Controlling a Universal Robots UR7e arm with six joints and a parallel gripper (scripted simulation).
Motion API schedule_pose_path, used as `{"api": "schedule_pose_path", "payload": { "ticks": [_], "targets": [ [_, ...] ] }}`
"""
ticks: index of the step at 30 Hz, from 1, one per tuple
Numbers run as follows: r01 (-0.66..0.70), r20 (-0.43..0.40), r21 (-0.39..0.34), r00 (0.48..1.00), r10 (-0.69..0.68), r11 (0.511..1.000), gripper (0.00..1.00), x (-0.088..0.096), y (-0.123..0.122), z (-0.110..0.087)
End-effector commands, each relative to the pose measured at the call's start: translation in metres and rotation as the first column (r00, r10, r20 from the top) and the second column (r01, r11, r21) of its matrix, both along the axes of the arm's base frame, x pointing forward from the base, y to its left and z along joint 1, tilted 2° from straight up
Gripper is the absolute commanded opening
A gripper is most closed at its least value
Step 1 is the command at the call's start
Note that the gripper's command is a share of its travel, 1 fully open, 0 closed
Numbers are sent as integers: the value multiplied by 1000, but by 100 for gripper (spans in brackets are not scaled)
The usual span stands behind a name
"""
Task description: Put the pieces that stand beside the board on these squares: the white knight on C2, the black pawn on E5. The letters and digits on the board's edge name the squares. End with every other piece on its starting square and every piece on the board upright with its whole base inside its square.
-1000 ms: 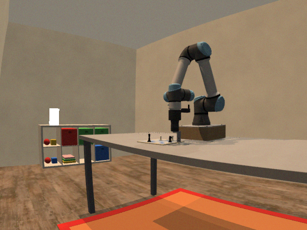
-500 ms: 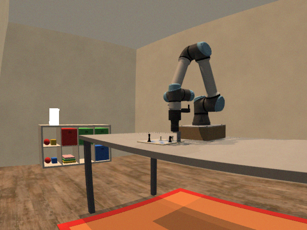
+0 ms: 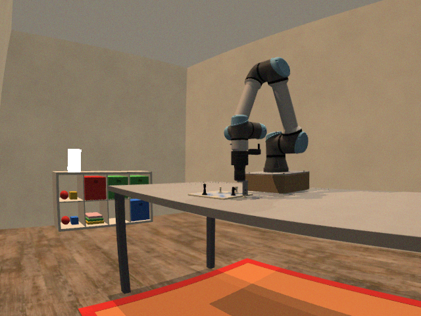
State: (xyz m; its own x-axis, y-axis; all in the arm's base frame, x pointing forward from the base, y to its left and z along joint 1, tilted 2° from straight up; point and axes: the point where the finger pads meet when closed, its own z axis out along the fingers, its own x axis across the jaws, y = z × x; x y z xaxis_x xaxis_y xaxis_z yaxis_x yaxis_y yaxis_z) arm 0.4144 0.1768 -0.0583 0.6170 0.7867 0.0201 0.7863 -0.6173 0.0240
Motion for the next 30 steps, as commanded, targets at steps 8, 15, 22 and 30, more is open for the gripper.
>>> {"api": "schedule_pose_path", "payload": {
  "ticks": [8, 15, 22, 30],
  "targets": [
    [0, 1, 0, 1000, 0, 1000, 0, 0, 0, 7],
    [0, 1, 0, 1000, 0, 1000, 0, -1, 0, 36],
    [0, 1, 0, 1000, 0, 1000, 0, -2, 0, 64],
    [0, 1, 0, 1000, 0, 1000, 0, -3, 0, 97]
  ]
}}
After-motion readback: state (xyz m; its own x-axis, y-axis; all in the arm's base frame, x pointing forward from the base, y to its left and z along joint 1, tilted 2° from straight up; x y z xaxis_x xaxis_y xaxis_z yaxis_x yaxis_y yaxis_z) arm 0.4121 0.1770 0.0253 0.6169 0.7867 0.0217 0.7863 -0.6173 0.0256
